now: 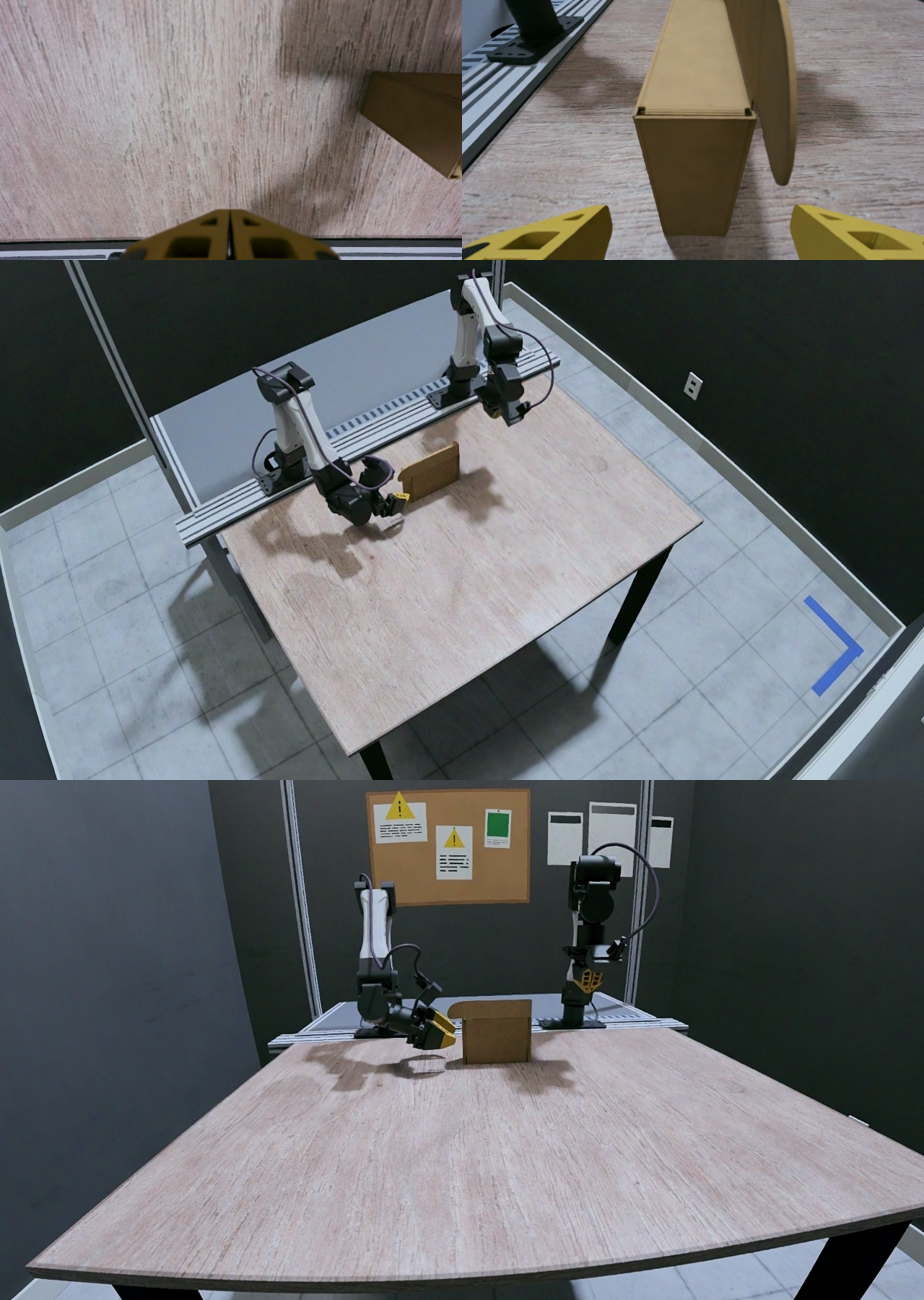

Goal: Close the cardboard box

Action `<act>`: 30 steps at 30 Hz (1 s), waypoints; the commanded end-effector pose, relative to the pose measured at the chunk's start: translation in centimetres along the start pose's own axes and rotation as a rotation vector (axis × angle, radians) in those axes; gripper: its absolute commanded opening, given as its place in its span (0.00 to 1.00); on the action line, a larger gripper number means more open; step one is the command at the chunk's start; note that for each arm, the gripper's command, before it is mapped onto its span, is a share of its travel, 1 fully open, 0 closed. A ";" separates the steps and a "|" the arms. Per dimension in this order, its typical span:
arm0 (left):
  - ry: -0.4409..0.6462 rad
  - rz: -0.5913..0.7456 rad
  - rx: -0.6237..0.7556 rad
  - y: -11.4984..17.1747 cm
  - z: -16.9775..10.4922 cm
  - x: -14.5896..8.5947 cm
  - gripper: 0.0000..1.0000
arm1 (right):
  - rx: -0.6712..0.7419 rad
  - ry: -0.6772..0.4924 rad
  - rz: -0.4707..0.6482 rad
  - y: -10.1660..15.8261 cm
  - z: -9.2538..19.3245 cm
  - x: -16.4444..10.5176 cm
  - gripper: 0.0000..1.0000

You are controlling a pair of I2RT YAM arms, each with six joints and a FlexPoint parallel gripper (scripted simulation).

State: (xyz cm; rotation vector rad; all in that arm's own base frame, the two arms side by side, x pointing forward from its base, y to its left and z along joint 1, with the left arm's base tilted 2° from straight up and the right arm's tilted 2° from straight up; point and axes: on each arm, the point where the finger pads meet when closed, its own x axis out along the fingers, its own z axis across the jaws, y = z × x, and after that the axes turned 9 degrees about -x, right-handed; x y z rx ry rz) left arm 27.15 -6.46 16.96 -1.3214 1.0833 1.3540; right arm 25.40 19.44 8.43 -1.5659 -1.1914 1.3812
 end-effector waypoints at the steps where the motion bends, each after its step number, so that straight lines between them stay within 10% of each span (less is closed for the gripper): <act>1: 0.010 -0.017 0.013 -0.1 -0.3 -0.4 0.00 | -0.024 0.002 -0.011 -0.8 -0.4 -0.8 0.80; 30: 0.010 -0.017 0.013 -0.1 -0.3 -0.4 0.00 | 0.003 -0.004 -0.008 -0.2 -0.2 -3.3 0.80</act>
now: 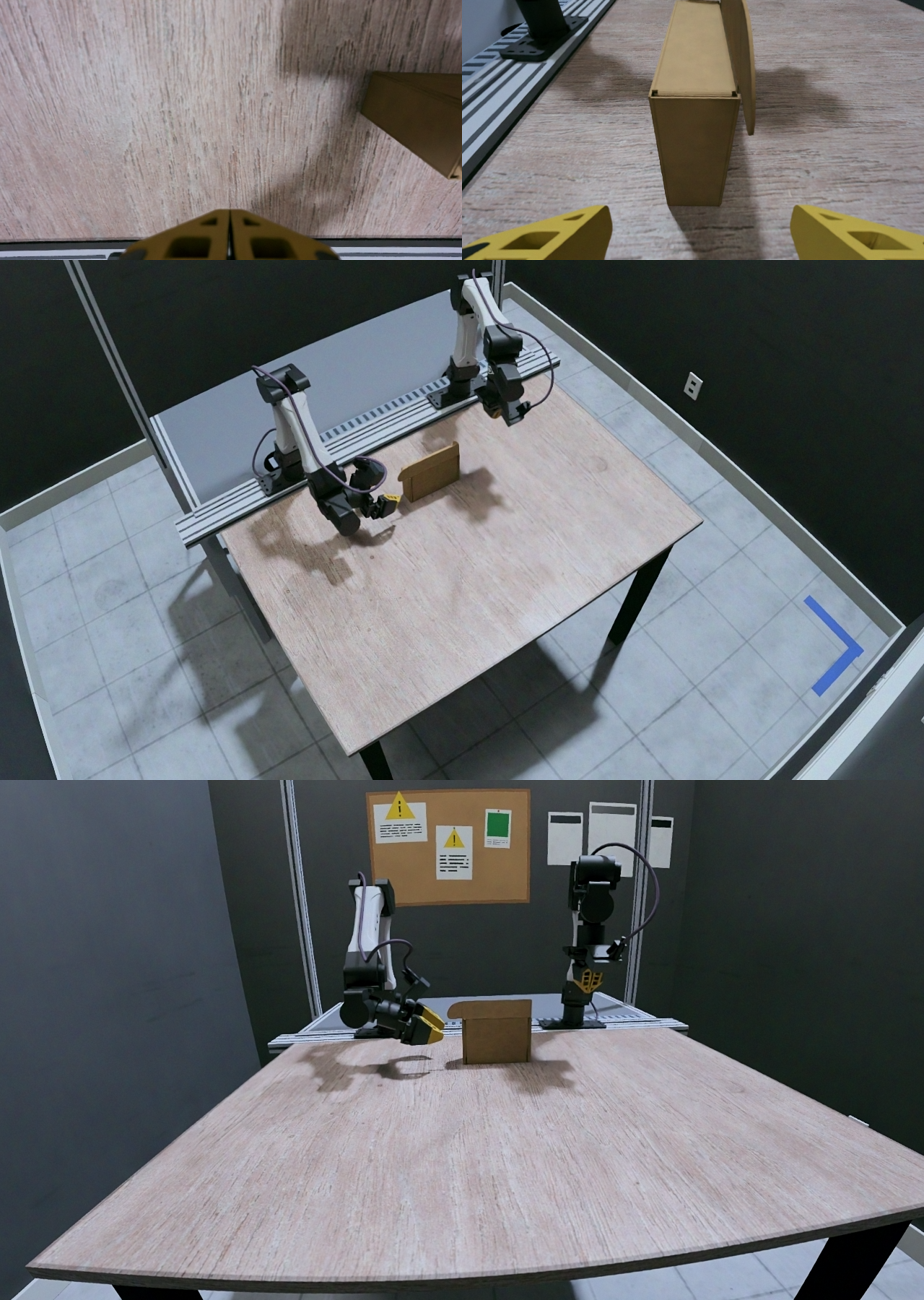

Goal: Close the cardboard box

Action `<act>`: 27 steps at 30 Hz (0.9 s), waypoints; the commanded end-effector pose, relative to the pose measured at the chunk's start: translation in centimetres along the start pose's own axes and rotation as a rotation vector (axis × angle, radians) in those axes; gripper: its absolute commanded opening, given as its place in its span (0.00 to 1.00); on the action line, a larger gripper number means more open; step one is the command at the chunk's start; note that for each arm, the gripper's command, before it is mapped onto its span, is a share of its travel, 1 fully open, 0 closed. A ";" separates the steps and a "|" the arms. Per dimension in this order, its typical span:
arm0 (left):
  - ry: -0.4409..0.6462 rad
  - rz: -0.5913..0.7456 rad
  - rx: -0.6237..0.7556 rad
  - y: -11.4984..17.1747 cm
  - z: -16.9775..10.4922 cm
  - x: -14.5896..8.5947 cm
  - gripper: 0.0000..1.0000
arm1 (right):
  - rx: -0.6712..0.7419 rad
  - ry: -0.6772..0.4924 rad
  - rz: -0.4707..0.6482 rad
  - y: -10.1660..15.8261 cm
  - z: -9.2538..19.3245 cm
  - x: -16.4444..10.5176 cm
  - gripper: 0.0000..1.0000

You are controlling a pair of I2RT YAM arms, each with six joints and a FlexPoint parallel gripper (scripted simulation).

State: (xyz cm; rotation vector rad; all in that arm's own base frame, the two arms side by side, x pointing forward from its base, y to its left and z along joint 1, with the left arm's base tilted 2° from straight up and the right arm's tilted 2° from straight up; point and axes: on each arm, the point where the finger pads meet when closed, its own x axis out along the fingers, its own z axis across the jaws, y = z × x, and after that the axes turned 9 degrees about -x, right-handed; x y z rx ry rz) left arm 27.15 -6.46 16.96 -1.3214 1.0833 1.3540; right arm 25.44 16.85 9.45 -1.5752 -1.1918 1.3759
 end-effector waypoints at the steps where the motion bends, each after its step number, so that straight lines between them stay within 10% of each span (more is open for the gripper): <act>1: 0.010 -0.017 0.013 -0.1 -0.3 -0.4 0.00 | 0.009 -0.010 -0.011 0.0 -0.1 -0.6 0.80; 27: 0.010 -0.017 0.013 -0.1 -0.3 -0.4 0.00 | 0.009 -0.013 0.002 -0.1 0.0 -2.9 0.80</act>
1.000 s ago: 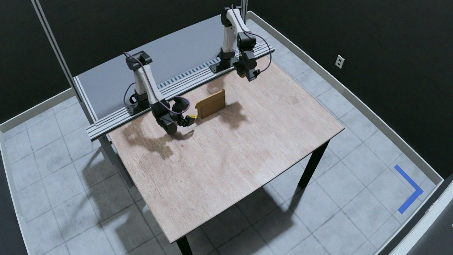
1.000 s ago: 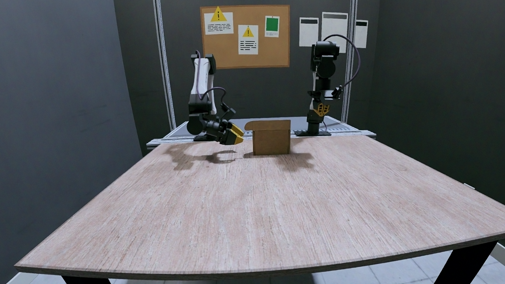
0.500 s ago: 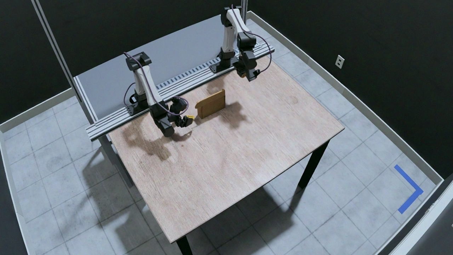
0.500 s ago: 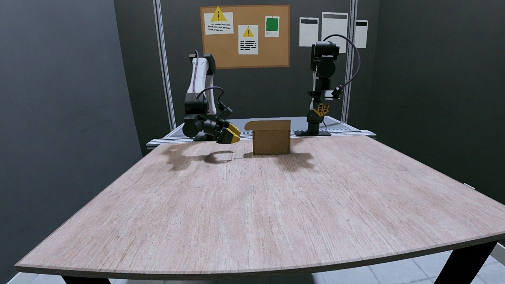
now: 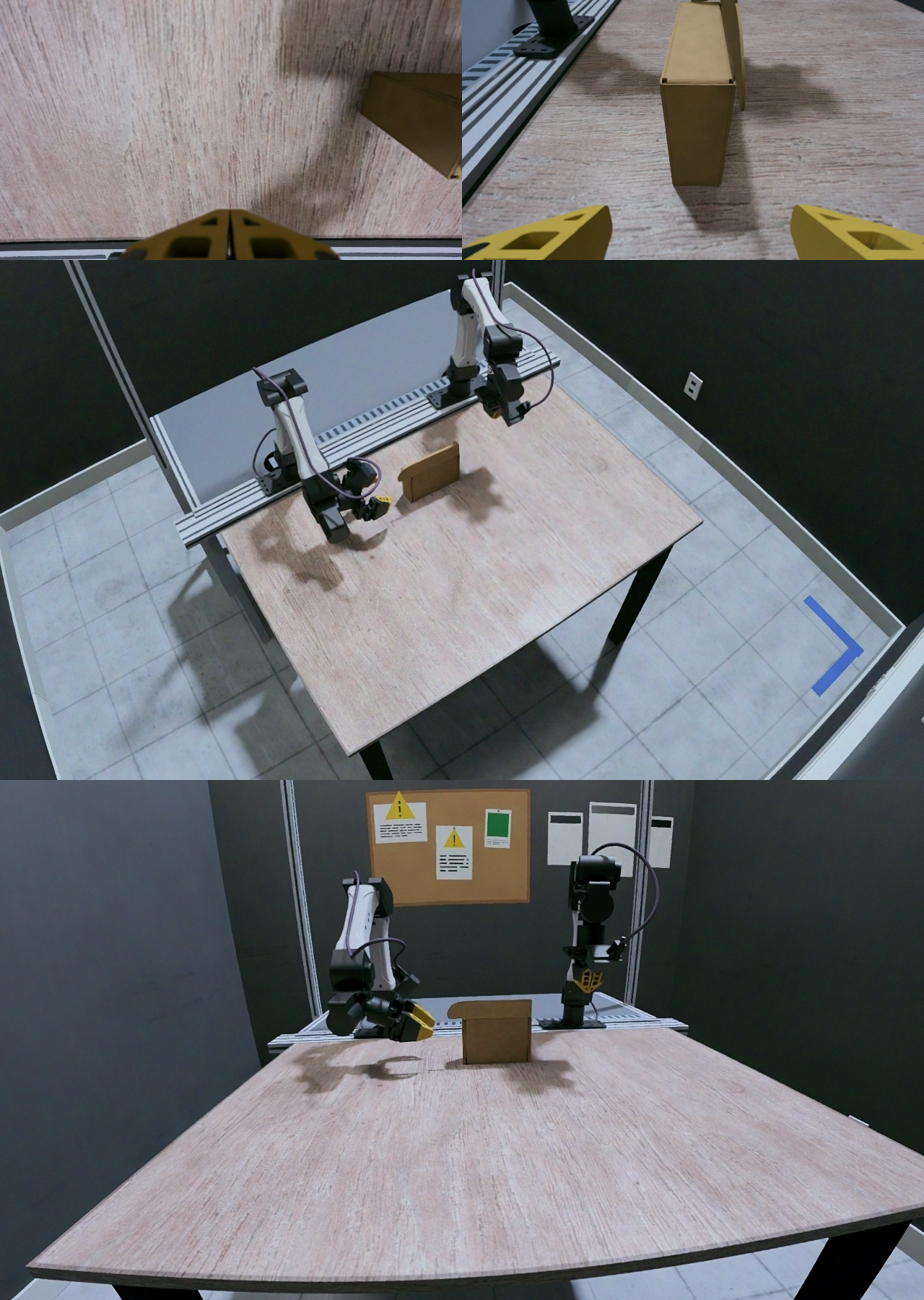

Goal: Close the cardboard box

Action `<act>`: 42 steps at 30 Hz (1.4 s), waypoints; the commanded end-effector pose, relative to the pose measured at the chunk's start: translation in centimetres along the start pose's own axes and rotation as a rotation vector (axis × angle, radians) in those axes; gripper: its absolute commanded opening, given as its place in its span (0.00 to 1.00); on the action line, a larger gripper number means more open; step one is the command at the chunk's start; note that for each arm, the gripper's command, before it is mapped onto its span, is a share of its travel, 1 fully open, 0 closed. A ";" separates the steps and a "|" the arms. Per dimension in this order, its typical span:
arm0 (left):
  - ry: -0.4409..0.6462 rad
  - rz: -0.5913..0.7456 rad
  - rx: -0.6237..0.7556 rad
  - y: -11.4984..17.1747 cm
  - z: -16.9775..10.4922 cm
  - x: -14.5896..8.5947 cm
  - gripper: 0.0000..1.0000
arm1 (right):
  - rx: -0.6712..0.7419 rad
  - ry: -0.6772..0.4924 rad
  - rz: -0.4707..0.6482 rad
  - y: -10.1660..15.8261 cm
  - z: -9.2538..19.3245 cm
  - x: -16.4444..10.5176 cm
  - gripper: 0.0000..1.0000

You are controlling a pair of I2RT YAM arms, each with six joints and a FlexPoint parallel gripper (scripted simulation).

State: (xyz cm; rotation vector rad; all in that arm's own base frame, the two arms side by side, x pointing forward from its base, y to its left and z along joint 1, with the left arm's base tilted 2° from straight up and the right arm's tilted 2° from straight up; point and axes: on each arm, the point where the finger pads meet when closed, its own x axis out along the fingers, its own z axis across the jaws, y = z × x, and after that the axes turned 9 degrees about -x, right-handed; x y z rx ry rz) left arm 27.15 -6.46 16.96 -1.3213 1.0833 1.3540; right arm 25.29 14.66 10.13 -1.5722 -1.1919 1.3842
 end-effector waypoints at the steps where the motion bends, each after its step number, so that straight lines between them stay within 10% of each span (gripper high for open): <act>1: 0.010 -0.017 0.013 -0.1 -0.3 -0.4 0.00 | 0.009 -0.007 -0.002 -0.4 -0.2 -0.8 0.80; 34: 0.010 -0.017 0.013 -0.1 -0.3 -0.4 0.00 | 0.011 -0.008 -0.003 -7.0 -1.3 -5.3 0.80; 35: 0.010 -0.017 0.013 -0.1 -0.3 -0.4 0.00 | 0.009 0.019 0.027 -7.3 -0.7 -5.3 0.00; 42: 0.010 -0.017 0.013 -0.1 -0.3 -0.4 0.00 | 0.149 0.081 0.142 -7.3 -0.6 -4.9 0.00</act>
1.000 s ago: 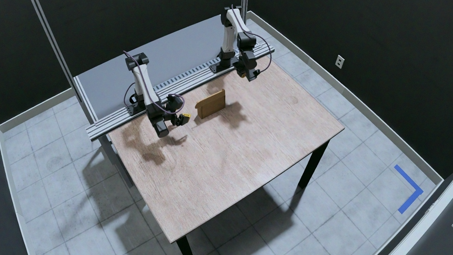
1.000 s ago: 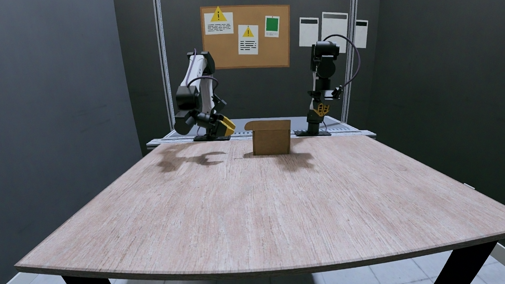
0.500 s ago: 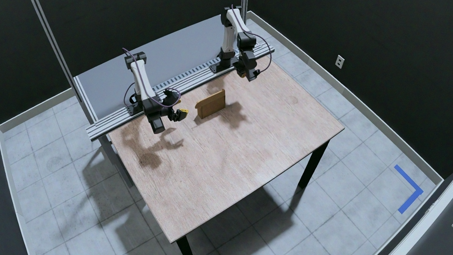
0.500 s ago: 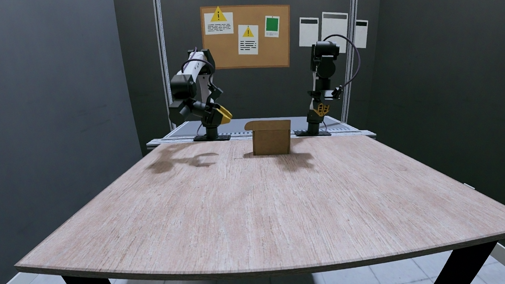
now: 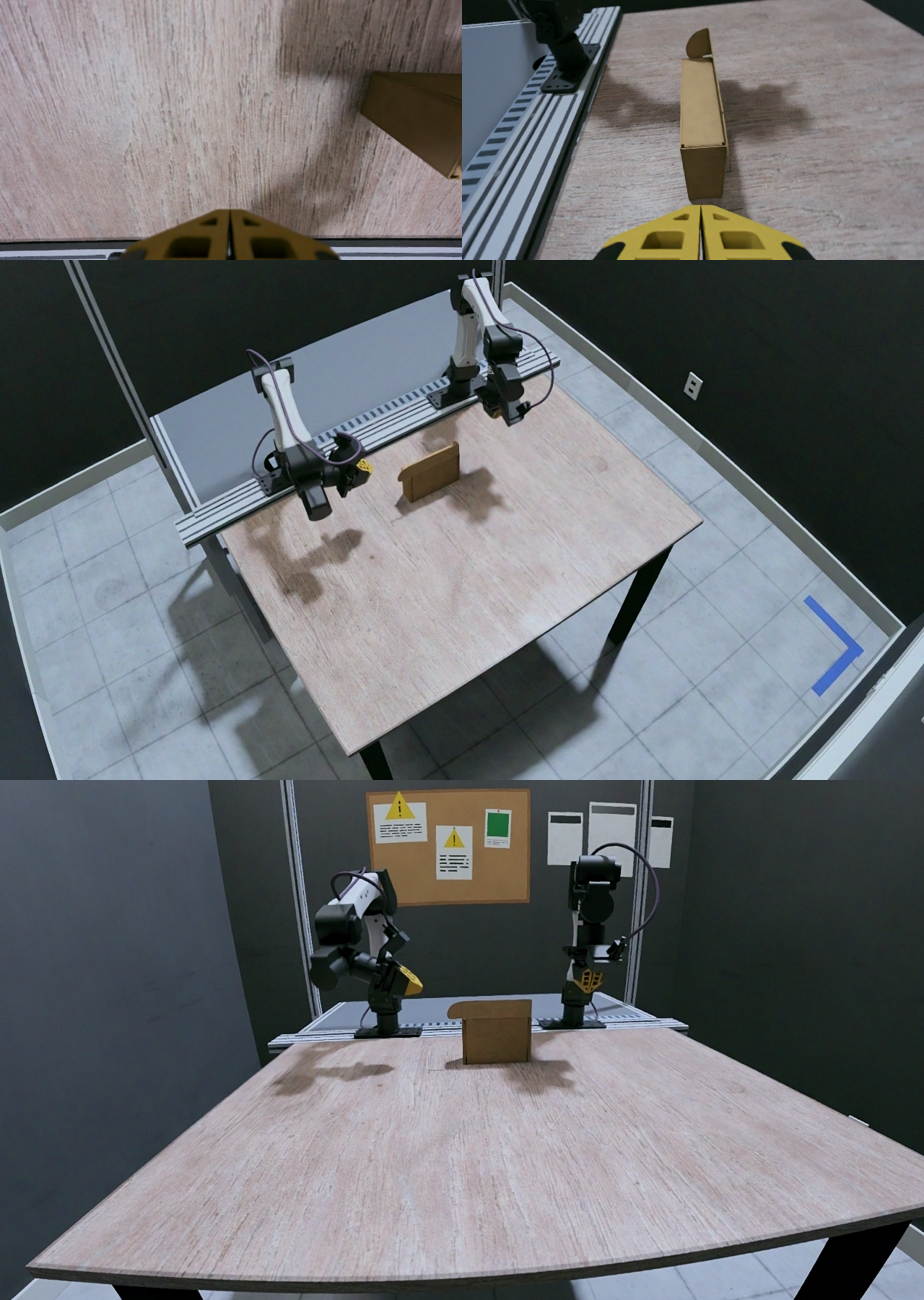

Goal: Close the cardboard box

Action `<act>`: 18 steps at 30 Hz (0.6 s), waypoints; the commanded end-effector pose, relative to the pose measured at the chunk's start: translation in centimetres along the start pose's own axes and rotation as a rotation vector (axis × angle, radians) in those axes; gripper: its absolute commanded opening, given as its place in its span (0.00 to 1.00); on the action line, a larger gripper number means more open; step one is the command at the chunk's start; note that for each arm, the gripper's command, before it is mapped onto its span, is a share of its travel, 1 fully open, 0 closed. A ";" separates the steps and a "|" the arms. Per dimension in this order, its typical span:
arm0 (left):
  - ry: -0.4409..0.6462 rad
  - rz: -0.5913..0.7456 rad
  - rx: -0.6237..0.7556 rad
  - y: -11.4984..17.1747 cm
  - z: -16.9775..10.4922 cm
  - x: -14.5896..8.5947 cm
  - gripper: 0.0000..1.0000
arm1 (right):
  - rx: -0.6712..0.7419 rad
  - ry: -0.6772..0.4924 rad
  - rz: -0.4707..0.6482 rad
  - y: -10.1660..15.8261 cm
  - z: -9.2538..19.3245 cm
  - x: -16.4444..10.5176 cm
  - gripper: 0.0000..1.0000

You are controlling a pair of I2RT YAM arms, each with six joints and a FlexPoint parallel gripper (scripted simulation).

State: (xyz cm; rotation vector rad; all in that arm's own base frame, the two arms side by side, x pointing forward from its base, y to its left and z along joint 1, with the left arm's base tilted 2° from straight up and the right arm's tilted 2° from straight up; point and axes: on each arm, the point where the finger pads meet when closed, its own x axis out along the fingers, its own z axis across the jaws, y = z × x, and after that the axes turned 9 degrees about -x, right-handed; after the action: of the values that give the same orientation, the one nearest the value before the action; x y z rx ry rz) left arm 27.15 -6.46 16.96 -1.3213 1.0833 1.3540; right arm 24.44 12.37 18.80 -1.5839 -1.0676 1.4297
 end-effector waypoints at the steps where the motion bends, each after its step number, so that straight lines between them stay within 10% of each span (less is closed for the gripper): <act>1: 0.010 -0.017 0.013 -0.1 -0.3 -0.4 0.00 | 0.073 0.055 0.075 0.2 -0.1 0.1 0.00; 18: 0.010 -0.017 0.013 -0.1 -0.3 -0.4 0.00 | 0.298 0.151 0.273 0.4 -0.1 0.1 0.00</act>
State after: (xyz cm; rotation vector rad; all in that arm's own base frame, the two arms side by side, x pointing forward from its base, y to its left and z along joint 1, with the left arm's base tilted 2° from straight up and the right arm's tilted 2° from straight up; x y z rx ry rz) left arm 27.15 -6.46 16.96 -1.3213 1.0833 1.3540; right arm 24.41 12.58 18.85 -1.6130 -0.6606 1.5405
